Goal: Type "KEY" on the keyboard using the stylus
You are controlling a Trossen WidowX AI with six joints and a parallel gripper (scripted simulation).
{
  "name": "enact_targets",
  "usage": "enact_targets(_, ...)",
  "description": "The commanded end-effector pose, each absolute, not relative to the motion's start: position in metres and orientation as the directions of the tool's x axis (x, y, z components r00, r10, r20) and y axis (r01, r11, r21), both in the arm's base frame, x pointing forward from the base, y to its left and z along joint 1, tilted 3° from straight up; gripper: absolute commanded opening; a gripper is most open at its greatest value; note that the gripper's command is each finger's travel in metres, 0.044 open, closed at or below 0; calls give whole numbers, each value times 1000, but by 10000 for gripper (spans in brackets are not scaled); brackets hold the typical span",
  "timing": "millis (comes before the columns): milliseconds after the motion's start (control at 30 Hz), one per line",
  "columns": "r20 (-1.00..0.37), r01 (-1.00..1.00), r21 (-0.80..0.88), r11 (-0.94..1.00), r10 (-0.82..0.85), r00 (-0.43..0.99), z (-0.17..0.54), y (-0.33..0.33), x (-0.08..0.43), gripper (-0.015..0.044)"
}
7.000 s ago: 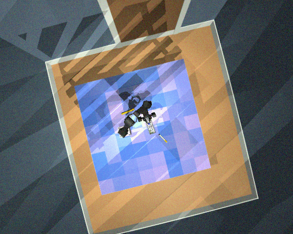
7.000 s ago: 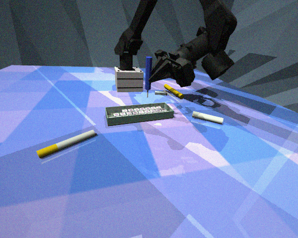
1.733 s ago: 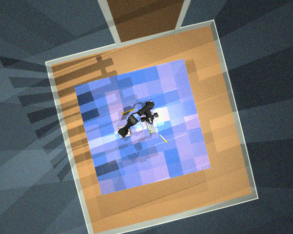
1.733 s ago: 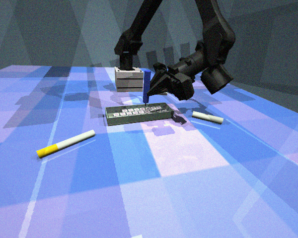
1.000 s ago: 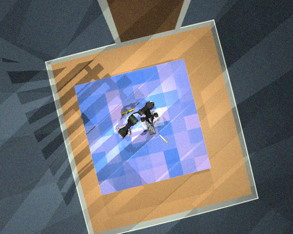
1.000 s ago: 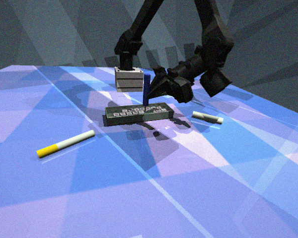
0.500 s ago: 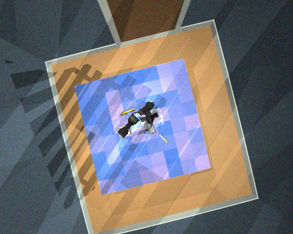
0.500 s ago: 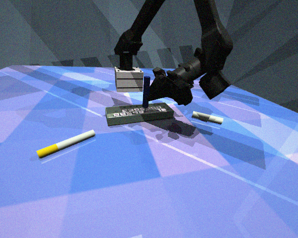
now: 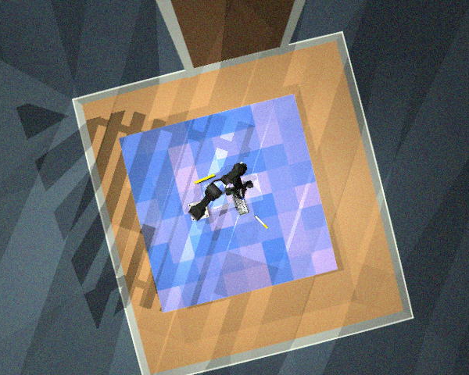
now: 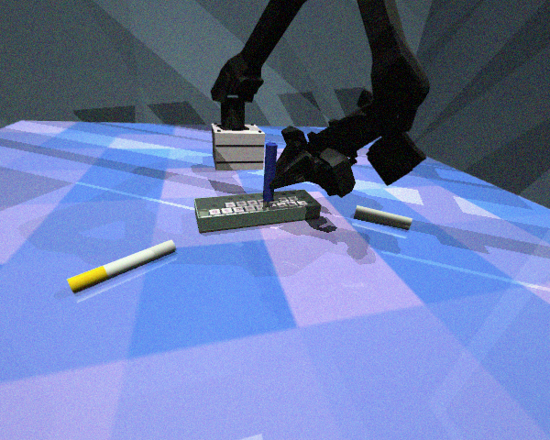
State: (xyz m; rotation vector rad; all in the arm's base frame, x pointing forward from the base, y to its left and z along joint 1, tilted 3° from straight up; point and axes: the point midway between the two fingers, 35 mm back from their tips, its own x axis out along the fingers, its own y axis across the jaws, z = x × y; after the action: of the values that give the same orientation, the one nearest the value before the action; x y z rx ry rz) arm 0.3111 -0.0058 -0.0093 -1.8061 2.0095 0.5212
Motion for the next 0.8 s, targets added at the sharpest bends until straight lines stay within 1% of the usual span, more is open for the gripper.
enact_targets(0,-515,-995,18,97,-852,-92,-8,-6,312,81)
enact_targets(300,-515,-995,18,97,-852,-92,29,-7,312,81)
enact_targets(500,-519,-995,11,102,-850,-93,25,-6,312,84)
enact_targets(667,-519,-995,11,102,-850,-93,25,-6,312,51)
enact_targets(733,-519,-995,11,102,-850,-93,26,-8,311,0)
enact_targets(767,-519,-995,12,102,-850,-93,26,-9,310,0)
